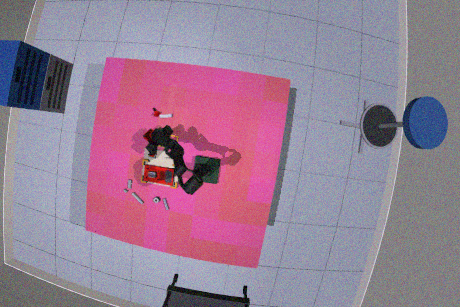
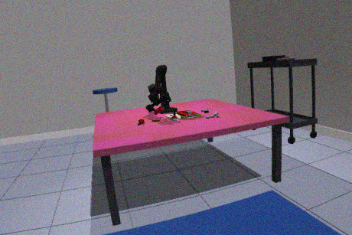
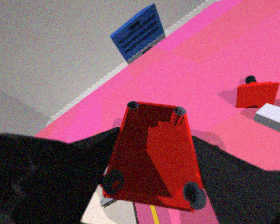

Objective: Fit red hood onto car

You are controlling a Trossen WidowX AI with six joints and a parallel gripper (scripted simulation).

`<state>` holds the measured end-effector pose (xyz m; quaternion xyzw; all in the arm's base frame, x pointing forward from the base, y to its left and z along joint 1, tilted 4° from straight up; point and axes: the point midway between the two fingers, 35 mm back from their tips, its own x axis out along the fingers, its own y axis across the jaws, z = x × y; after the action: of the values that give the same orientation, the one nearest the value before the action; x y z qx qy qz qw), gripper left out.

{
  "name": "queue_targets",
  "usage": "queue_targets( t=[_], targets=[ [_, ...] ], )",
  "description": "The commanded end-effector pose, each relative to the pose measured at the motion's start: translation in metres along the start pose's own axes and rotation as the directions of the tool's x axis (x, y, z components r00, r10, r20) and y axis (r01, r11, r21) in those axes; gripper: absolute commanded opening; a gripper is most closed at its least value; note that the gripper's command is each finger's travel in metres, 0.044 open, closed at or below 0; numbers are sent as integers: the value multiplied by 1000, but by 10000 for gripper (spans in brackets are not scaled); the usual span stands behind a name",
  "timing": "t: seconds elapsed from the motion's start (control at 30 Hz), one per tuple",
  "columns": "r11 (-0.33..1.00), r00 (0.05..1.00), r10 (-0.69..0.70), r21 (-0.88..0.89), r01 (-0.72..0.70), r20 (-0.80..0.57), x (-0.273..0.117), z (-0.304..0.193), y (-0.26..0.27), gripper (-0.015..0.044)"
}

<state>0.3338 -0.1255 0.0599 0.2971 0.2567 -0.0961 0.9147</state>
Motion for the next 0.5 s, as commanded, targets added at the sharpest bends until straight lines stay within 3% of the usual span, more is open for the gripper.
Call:
queue_targets(
  t=[0.0,0.47],
  targets=[
    [996,1000,-5,93,5,1,0,0,-1,0],
    [893,1000,-5,451,4,1,0,0,-1,0]
  ],
)
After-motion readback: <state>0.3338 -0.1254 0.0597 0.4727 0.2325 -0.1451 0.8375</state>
